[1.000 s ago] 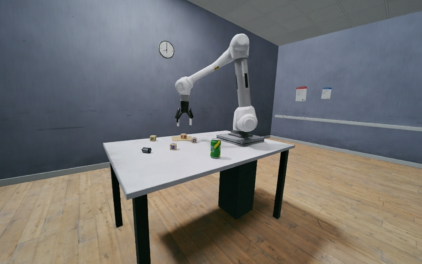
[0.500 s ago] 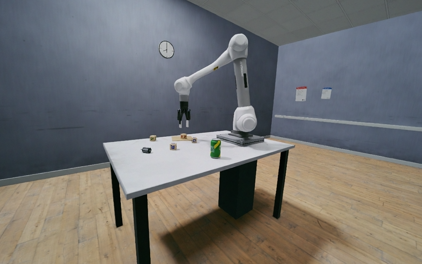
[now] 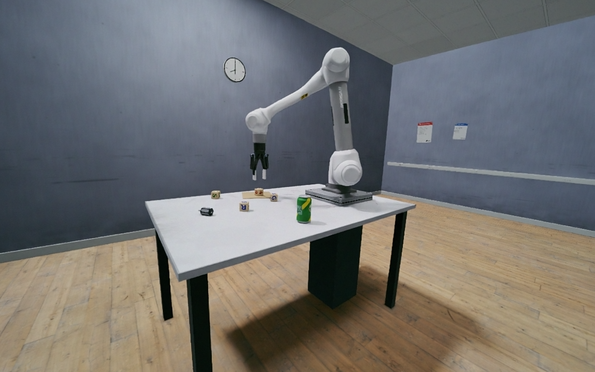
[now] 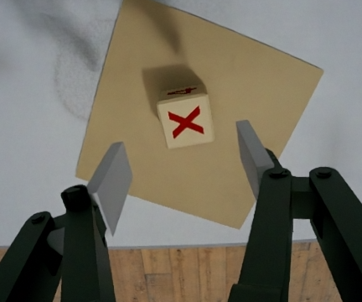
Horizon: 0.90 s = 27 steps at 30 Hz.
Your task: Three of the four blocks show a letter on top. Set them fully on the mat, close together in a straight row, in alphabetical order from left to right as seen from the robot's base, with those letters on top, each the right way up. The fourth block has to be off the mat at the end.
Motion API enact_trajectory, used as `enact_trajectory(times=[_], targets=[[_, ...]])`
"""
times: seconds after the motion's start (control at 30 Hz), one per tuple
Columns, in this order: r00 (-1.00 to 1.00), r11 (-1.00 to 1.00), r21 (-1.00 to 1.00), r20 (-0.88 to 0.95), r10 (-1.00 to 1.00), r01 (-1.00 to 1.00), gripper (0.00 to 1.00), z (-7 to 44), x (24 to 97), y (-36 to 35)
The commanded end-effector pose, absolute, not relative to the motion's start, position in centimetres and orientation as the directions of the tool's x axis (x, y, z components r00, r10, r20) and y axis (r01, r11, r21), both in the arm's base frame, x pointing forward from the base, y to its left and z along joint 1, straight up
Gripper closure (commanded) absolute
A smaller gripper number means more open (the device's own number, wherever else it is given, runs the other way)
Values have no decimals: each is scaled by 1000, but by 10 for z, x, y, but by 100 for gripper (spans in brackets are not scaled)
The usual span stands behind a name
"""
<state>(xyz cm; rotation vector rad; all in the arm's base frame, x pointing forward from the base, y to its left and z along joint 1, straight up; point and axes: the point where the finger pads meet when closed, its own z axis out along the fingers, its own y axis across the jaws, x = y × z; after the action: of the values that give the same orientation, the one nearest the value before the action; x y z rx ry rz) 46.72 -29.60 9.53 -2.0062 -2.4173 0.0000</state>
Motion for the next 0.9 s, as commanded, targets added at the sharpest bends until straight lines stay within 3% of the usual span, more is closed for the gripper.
enact_trajectory(times=[0.0,0.87], targets=[[-184,184,6,-3,983,983,45,97,472,-300],[-184,184,2,1,983,983,45,79,468,-297]])
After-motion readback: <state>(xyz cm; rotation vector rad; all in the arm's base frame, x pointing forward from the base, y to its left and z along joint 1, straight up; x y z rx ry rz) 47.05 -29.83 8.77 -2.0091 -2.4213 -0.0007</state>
